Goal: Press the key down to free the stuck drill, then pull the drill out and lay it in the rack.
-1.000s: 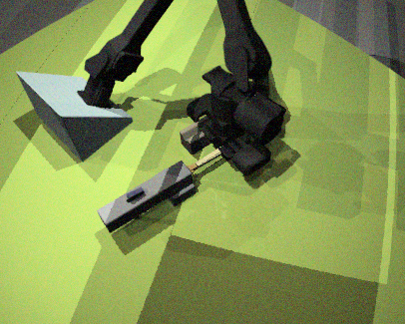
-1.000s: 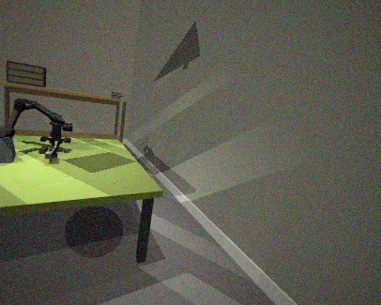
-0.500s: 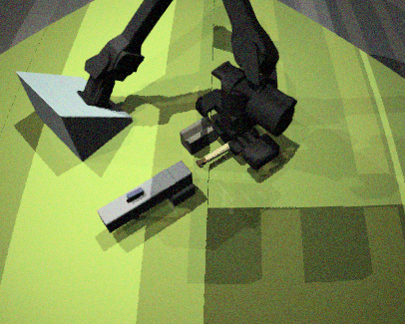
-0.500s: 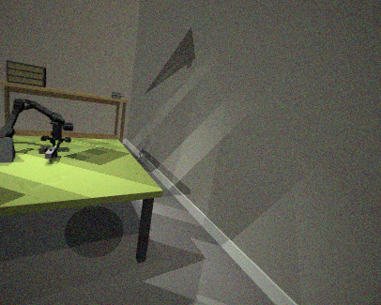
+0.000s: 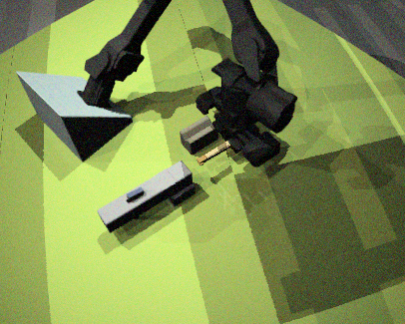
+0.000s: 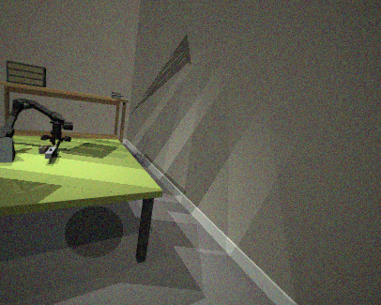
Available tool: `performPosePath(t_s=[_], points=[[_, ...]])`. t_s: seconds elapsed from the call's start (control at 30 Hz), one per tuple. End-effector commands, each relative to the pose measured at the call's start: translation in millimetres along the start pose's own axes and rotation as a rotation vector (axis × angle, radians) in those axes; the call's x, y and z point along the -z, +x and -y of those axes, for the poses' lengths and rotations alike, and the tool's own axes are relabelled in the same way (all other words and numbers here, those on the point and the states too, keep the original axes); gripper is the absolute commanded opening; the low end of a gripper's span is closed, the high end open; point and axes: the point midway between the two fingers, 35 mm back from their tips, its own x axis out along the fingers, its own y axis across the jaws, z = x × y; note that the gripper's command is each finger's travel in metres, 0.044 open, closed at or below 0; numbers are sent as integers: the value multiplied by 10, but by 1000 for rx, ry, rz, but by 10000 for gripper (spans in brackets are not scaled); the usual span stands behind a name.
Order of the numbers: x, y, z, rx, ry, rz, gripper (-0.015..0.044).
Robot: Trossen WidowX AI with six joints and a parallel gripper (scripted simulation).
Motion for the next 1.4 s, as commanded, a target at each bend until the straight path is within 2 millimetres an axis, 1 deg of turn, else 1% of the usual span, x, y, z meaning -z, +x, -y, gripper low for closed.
performPosePath(t_s=[0.0, 1.37], points=[[2, -33, 1, 4, -2, 3, 0], [23, -190, -32, 3, -2, 3, 0]])
